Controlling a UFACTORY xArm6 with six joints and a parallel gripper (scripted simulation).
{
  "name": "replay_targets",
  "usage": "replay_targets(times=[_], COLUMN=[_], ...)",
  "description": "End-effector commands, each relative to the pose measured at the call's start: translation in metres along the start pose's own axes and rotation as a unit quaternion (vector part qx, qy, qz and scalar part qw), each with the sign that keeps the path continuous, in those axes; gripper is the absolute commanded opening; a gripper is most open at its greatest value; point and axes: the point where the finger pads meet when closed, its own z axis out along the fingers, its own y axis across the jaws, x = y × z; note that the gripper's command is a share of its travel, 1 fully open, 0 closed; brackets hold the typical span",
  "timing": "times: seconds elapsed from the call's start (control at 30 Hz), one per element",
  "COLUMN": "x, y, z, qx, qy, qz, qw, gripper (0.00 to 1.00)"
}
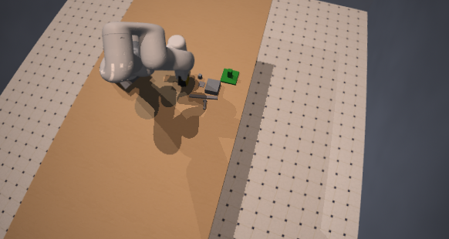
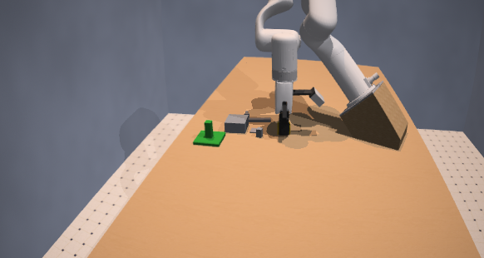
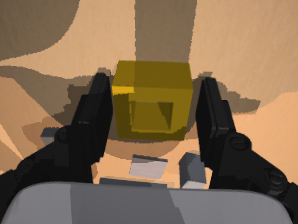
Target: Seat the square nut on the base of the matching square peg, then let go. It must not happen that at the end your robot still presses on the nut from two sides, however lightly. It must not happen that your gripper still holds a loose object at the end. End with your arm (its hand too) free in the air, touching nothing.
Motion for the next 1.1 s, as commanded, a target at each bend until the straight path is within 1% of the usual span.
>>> replay_targets(times=[0.0,0.23,0.27,1.07], x=[0.0,0.0003,0.0003,0.0003], y=[0.0004,0.0004,0.0004,0.0004], z=[0.0003,0.0005,0.0005,0.0005], qx=[-0.001,-0.001,-0.001,-0.001], qy=[0.0,0.001,0.001,0.001], qz=[0.0,0.0,0.0,0.0], qw=[1.0,1.0,1.0,1.0], gripper=[0.6,0.6,0.0,0.0])
